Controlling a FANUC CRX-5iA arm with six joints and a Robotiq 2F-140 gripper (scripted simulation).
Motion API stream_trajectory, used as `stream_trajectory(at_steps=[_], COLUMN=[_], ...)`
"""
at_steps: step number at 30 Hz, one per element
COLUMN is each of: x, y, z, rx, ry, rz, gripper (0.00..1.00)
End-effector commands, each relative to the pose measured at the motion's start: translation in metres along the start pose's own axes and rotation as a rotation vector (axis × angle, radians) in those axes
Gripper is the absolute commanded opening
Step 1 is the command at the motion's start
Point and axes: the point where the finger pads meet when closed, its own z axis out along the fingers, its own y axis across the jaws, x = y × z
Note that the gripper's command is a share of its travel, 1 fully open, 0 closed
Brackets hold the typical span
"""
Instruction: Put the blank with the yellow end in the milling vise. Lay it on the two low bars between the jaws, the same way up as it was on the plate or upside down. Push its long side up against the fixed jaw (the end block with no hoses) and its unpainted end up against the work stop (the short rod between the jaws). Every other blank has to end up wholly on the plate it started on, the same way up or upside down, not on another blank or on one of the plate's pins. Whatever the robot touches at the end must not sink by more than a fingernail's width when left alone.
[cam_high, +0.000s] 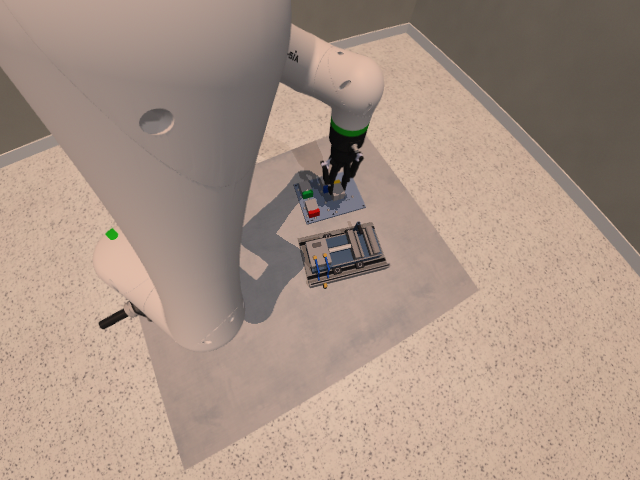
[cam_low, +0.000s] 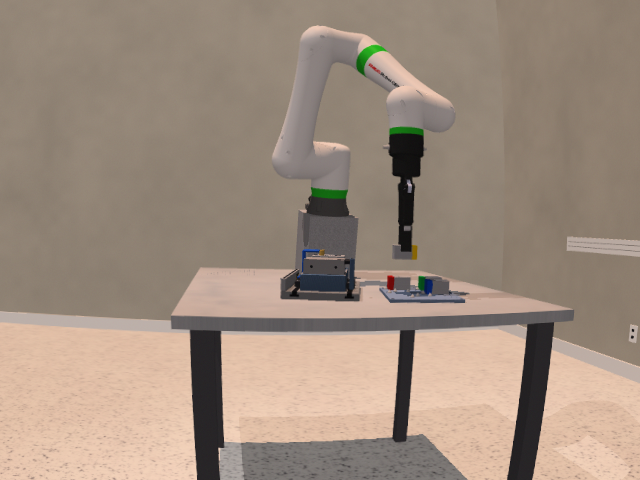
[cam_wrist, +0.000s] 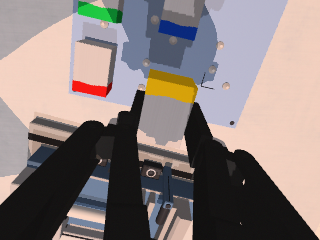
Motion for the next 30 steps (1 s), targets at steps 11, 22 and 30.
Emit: stream_trajectory(at_steps=[11, 22, 30], x=[0.0, 0.0, 0.0], y=[0.001, 0.001, 0.001], z=[-0.039, -0.035, -0.035], rx=[-0.002, -0.002, 0.0], ry=[0.001, 0.001, 0.003], rz=[0.0, 0.153, 0.22], gripper=[0.1, 0.1, 0.1])
